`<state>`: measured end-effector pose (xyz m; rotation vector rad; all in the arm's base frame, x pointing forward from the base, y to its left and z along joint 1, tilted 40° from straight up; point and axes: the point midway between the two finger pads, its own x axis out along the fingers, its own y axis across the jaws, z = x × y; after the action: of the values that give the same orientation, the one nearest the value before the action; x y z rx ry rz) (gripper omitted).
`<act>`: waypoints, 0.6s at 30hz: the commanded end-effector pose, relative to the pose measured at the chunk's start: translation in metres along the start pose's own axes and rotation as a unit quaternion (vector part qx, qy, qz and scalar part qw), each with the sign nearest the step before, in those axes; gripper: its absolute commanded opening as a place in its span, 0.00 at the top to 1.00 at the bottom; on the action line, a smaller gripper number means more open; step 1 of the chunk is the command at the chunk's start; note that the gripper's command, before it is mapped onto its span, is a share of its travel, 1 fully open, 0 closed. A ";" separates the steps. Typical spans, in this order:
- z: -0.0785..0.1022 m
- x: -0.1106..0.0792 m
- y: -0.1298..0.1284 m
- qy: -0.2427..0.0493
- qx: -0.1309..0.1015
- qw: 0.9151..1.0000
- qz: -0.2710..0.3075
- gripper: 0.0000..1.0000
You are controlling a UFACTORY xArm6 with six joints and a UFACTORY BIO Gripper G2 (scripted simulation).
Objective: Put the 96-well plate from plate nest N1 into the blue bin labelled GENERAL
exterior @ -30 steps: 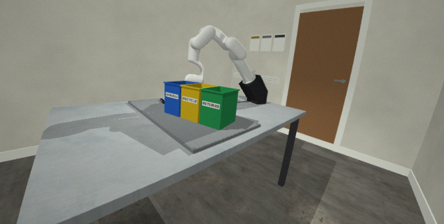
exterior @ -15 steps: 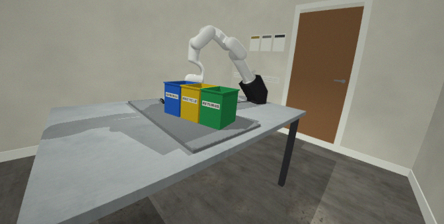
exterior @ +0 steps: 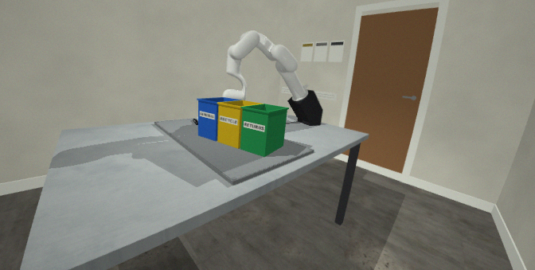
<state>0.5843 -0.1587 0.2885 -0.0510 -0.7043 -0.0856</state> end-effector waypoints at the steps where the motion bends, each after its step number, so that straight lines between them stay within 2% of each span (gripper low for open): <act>1: 0.002 0.001 0.000 -0.001 0.000 1.000 0.000 1.00; 18: 0.012 0.001 0.000 -0.001 0.000 1.000 0.000 1.00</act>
<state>0.5780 -0.1580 0.2960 -0.0514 -0.7056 -0.0856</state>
